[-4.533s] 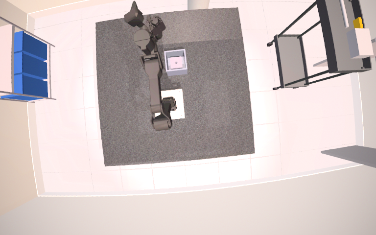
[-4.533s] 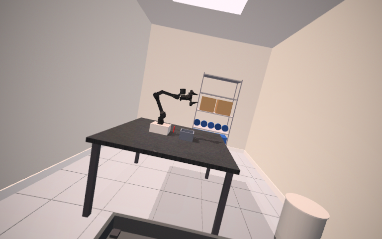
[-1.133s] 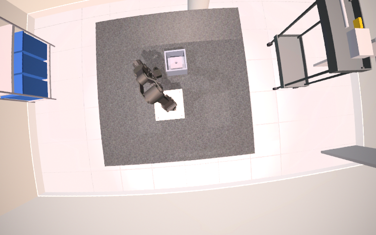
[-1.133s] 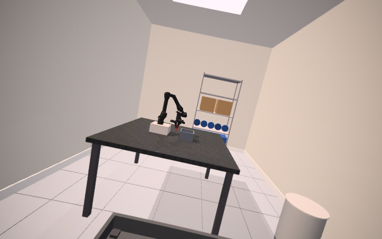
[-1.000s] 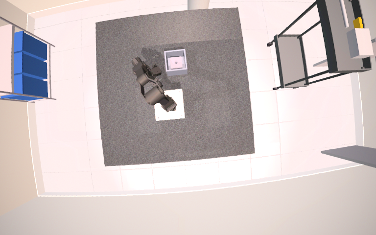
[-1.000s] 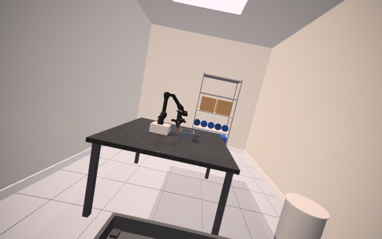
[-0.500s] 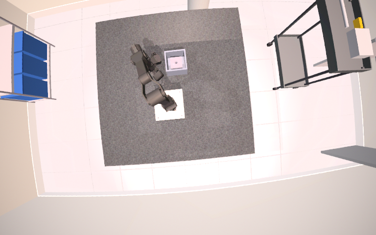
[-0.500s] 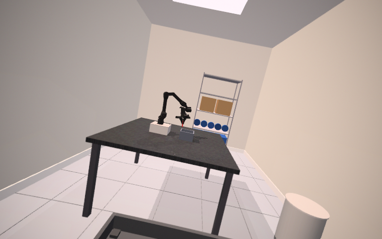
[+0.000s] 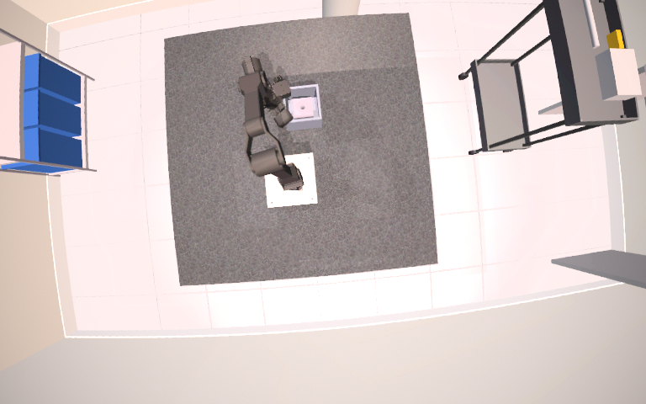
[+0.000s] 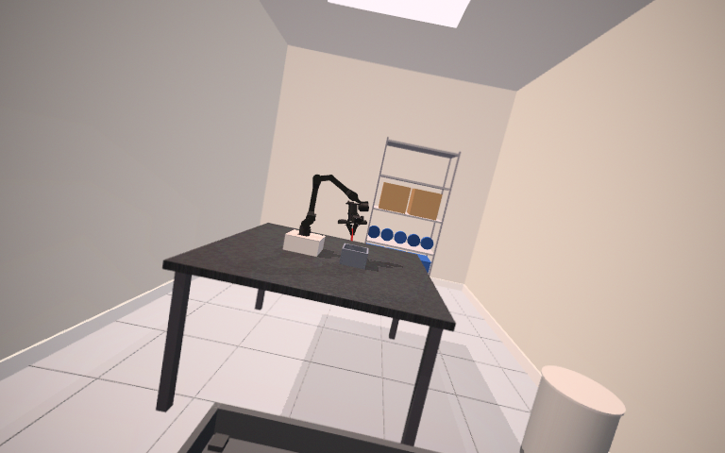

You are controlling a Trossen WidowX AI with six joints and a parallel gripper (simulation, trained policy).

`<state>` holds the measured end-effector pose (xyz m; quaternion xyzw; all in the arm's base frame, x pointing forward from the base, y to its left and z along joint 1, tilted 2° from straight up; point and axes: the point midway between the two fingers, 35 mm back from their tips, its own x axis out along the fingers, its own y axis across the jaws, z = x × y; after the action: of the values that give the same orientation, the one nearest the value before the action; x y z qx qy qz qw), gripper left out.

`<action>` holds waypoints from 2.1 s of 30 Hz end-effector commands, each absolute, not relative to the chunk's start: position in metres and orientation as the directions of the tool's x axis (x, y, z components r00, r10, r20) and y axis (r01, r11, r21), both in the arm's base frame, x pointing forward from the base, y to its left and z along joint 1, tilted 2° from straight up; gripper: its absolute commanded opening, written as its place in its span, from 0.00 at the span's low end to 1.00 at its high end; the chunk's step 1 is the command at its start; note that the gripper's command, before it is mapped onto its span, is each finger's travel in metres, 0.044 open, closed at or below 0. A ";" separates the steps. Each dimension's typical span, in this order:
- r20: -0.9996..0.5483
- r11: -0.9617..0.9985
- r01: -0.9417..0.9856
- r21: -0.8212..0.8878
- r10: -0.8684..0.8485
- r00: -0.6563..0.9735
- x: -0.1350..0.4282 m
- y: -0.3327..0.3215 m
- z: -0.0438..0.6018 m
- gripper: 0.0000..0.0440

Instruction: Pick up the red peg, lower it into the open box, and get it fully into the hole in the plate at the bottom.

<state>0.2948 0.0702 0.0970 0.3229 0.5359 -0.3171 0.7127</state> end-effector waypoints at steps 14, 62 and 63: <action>-0.969 0.512 0.850 0.122 -0.123 0.213 0.333 0.017 0.086 0.01; -0.958 0.491 0.860 0.139 -0.153 0.242 0.423 -0.063 0.037 1.00; -0.955 0.488 0.860 0.146 -0.159 0.252 0.426 -0.067 0.038 1.00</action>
<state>0.3814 -0.0369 0.0238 0.3239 0.5749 -0.3487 0.6656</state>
